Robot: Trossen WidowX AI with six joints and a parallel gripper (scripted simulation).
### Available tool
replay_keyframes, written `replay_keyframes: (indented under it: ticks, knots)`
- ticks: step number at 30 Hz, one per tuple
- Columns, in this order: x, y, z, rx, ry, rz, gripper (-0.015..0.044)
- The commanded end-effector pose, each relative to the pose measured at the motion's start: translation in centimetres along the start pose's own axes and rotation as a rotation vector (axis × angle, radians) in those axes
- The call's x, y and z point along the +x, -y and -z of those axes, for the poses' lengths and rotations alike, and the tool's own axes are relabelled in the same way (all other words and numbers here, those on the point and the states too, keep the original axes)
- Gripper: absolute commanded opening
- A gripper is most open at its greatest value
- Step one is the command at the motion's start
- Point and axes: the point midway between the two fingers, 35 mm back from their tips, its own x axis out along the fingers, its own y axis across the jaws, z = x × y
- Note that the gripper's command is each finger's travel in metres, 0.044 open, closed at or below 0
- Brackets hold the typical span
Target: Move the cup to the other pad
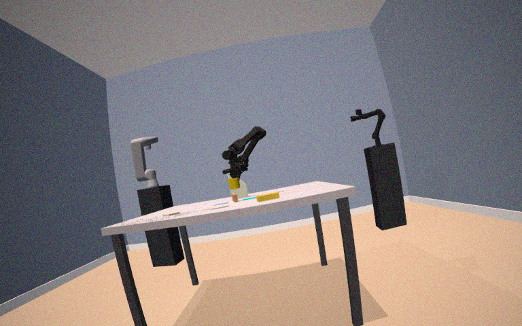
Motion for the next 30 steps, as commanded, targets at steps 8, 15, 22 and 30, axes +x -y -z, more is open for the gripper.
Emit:
replay_keyframes:
  ticks: [8,15,22,30]
  knots:
    - [-0.1,-1.7,-1.4,0.009,0.005,-0.005,0.0]
    - [-0.1,-2.8,-2.4,0.009,0.005,-0.005,0.0]
    - [-0.1,-3.9,-3.3,0.009,0.006,-0.006,0.0]
    - [-0.2,-5.1,-4.3,0.009,0.006,-0.006,0.0]
